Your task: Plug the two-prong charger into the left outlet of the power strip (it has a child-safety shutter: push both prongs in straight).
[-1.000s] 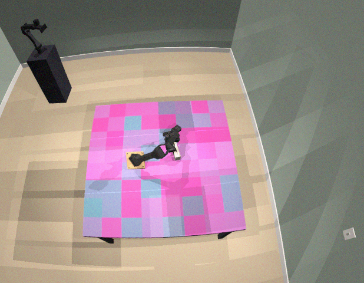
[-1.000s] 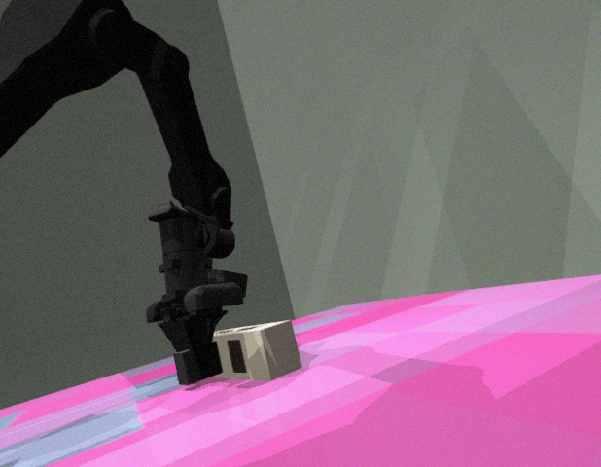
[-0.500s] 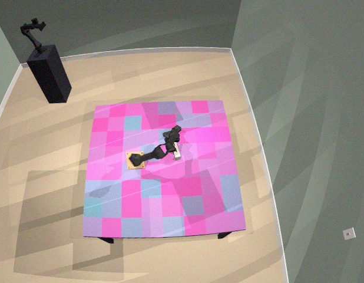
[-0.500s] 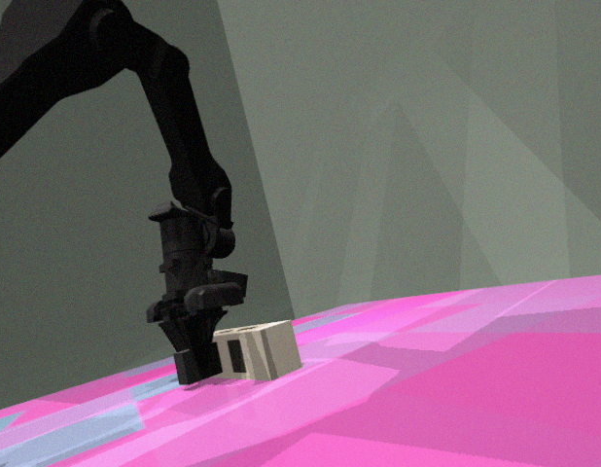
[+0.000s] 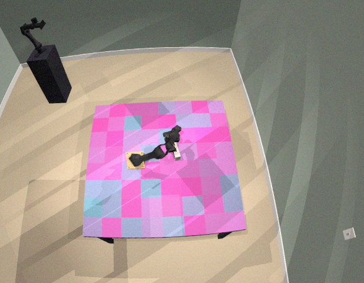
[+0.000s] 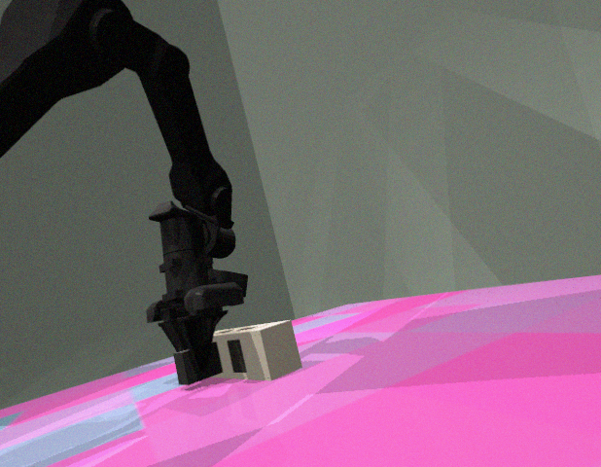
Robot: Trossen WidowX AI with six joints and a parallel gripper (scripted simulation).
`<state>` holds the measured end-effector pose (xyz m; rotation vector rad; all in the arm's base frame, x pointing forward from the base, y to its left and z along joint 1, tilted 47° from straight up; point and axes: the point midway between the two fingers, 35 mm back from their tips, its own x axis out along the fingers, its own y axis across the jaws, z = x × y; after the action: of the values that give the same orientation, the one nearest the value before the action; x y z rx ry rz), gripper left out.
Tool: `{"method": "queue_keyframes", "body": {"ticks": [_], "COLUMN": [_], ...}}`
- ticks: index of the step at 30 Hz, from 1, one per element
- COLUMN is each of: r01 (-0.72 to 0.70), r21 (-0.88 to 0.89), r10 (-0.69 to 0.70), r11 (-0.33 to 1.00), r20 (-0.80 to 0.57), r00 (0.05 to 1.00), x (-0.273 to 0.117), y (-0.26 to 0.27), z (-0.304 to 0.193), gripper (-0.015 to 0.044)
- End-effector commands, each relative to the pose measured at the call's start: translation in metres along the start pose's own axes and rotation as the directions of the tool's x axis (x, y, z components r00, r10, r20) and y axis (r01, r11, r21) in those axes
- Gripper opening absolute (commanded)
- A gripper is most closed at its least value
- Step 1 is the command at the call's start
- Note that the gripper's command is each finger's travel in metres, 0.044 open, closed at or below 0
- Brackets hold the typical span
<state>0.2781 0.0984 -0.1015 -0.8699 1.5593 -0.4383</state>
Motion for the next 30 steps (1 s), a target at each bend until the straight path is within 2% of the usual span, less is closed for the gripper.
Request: {"method": "queue_keyframes", "body": {"ticks": [1,5,22,30], "r01": [0.0,0.0,0.0,0.0], "r21": [0.001,0.001,0.001,0.003], "r10": [0.0,0.0,0.0,0.0], "r11": [1.0,1.0,1.0,1.0], "r20": [0.002,0.002,0.002,0.006], "r00": [1.0,1.0,1.0,1.0], "x": [-0.0005,-0.0005,-0.0004,-0.0002], "y": [-0.0001,-0.0001,-0.0001,0.0], "z": [0.0005,0.0005,0.0004,-0.0016], "gripper": [0.0,0.0,0.044,0.044]}}
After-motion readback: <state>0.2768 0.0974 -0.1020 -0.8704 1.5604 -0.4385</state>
